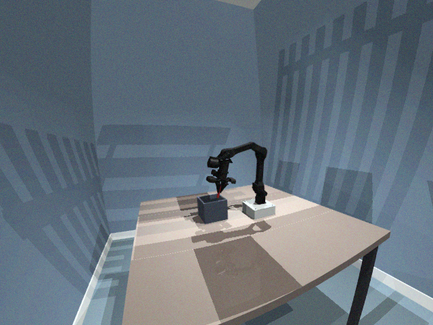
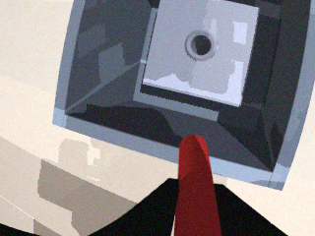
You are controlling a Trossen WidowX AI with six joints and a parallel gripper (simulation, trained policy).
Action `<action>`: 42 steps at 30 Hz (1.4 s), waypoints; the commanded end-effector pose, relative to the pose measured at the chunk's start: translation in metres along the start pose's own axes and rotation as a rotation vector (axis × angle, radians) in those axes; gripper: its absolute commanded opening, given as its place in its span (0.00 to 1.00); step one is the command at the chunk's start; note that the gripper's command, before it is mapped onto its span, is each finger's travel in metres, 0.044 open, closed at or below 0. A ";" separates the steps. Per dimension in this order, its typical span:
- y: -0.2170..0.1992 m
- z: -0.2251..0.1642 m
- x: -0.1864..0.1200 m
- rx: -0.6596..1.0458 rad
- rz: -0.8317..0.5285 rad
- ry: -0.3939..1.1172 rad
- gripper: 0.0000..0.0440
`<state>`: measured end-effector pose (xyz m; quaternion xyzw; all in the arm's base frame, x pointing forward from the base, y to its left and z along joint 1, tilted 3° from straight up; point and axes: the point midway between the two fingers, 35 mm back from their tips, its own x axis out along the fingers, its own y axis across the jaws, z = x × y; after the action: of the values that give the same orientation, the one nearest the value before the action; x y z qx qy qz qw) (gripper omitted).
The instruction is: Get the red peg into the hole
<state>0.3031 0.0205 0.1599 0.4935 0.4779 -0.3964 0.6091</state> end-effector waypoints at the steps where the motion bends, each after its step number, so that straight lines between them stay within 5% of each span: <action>1: 0.002 0.009 0.004 0.003 -0.012 0.005 0.00; 42: 0.006 0.056 0.112 -0.040 -0.131 0.071 0.00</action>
<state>0.3448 -0.0341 0.0623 0.4683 0.5328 -0.4095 0.5737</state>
